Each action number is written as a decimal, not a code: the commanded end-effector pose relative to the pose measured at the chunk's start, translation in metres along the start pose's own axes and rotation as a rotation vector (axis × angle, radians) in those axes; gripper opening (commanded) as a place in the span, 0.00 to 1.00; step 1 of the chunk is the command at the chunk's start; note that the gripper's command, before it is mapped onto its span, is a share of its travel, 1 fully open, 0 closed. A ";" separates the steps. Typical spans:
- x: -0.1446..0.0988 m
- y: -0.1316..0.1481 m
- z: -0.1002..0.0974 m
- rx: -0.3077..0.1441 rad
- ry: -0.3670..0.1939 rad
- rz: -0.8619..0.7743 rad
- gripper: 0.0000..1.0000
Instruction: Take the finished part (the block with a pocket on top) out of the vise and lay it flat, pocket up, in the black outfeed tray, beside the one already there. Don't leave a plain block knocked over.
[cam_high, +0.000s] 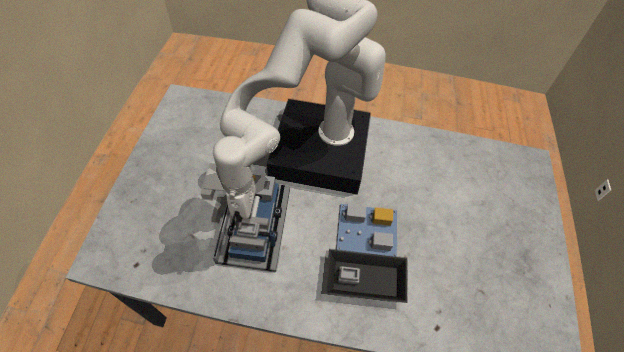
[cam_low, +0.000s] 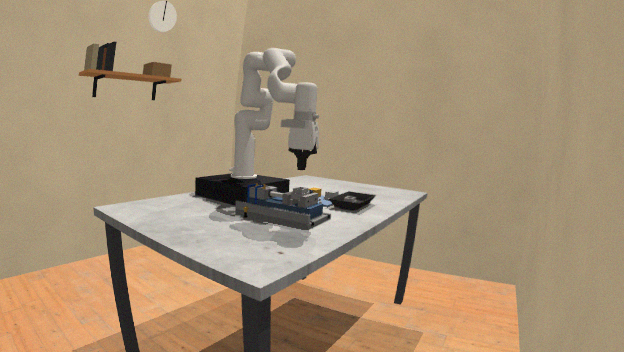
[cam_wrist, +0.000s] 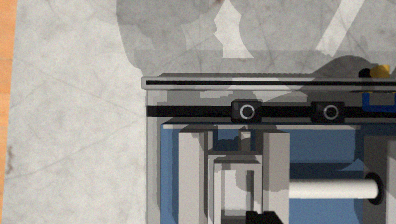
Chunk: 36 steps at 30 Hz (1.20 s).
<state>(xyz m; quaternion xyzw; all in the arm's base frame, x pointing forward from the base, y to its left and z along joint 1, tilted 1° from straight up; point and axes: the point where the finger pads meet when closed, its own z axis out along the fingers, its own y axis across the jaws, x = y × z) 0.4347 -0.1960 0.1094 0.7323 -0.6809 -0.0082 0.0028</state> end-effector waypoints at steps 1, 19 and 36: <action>0.001 -0.001 -0.002 0.004 0.002 0.000 0.00; 0.001 -0.001 -0.002 0.004 0.002 0.000 0.69; 0.001 -0.001 -0.002 0.004 0.002 0.000 0.69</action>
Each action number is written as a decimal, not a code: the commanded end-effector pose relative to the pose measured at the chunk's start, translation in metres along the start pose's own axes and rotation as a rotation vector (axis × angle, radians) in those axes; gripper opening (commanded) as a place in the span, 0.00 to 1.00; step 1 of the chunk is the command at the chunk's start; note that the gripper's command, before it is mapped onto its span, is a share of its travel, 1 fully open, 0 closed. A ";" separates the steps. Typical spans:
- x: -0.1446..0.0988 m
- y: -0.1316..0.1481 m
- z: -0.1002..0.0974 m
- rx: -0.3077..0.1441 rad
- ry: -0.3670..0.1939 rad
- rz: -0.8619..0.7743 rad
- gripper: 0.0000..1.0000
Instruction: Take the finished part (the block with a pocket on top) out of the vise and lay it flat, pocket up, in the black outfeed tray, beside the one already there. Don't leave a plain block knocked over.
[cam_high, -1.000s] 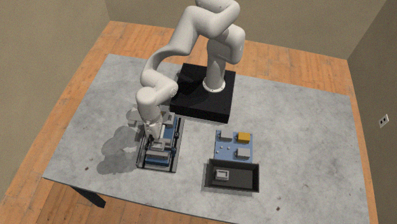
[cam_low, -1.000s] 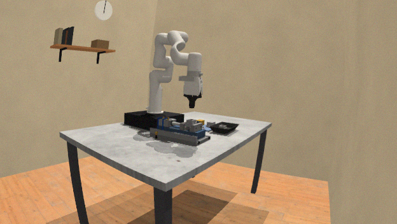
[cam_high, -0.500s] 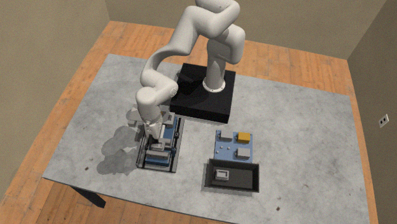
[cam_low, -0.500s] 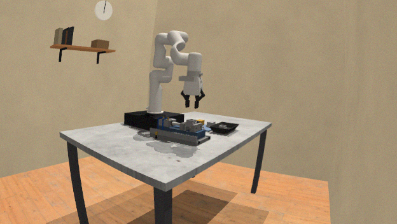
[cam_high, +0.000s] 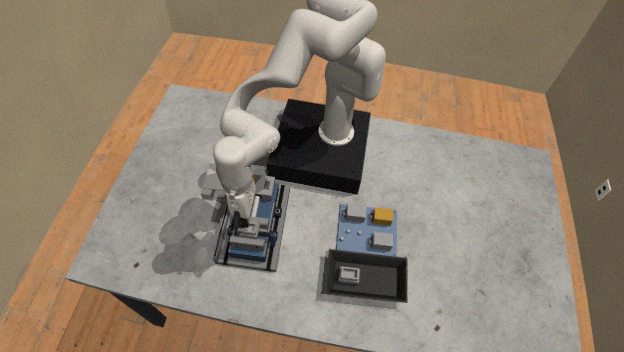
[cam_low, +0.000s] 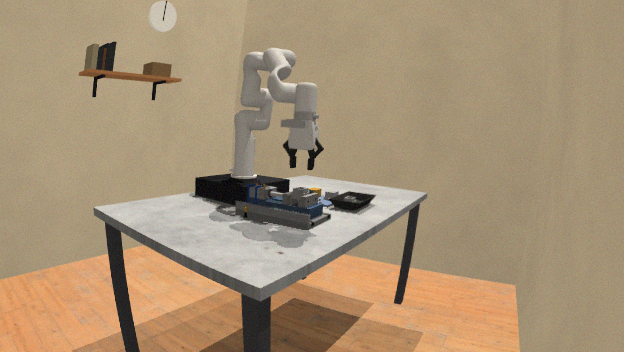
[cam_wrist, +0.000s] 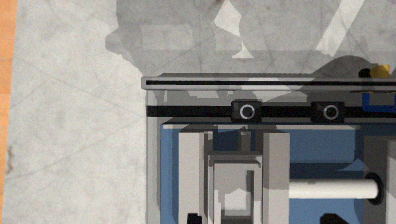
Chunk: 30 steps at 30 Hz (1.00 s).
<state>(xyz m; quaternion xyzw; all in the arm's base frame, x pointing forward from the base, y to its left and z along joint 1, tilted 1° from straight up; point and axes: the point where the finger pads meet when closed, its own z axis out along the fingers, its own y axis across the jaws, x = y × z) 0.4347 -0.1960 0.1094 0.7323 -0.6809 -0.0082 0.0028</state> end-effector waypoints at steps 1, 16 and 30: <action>0.001 -0.001 -0.002 0.004 0.002 0.000 0.69; 0.001 -0.001 -0.001 0.004 0.002 0.000 0.69; 0.001 -0.001 0.006 0.004 0.002 0.000 0.69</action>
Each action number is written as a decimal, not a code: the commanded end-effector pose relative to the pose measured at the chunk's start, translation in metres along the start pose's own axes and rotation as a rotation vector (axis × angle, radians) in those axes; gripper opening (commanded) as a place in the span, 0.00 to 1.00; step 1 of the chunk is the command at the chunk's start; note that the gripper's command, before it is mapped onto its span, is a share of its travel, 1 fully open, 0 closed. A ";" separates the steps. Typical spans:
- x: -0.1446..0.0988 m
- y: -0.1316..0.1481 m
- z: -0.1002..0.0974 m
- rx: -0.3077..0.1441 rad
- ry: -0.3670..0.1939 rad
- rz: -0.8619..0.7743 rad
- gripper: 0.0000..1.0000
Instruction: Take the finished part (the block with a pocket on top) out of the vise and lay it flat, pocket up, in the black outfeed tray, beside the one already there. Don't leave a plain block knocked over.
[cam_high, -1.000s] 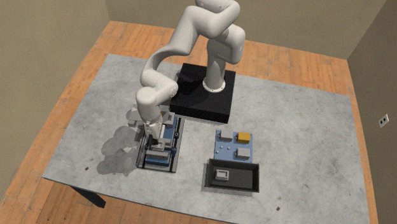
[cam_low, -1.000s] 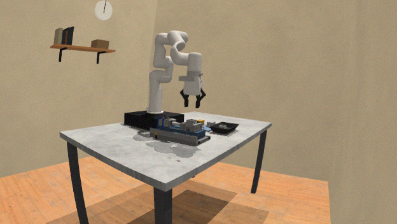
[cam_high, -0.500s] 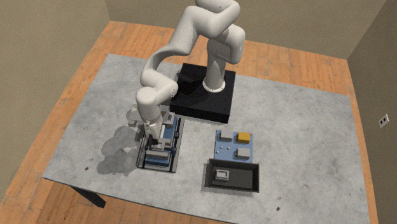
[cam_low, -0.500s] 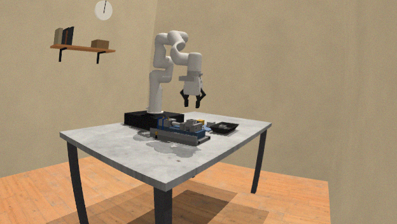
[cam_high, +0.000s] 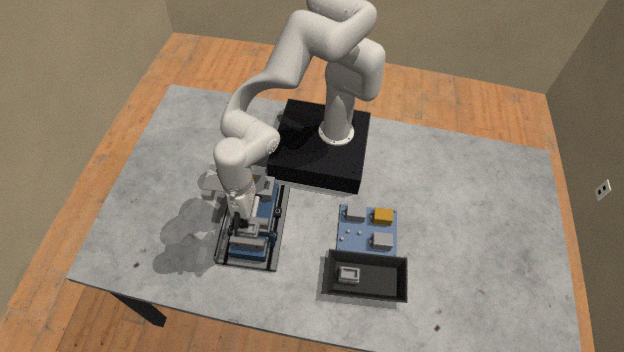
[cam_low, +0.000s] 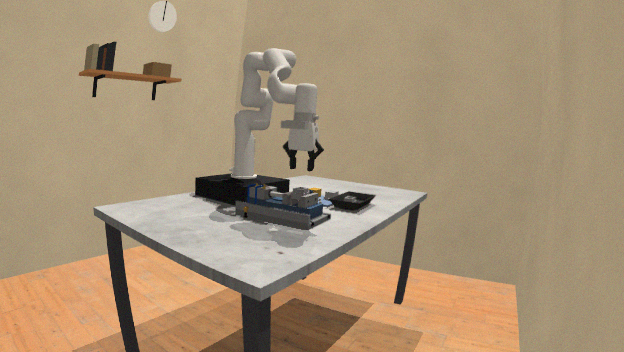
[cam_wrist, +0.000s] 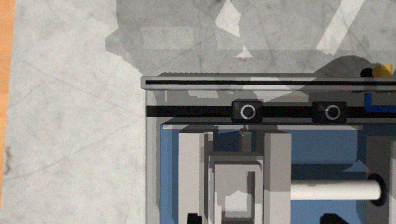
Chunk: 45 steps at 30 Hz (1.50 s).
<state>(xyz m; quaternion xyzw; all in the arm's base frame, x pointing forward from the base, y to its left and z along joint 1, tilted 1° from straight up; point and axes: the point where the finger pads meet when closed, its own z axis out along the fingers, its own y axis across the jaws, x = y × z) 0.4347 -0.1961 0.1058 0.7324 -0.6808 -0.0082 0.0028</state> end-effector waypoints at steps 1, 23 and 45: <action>0.001 -0.001 0.004 0.003 0.002 0.000 0.69; 0.001 -0.002 0.039 0.003 0.002 0.000 0.69; 0.001 -0.002 0.057 0.003 0.002 0.000 0.69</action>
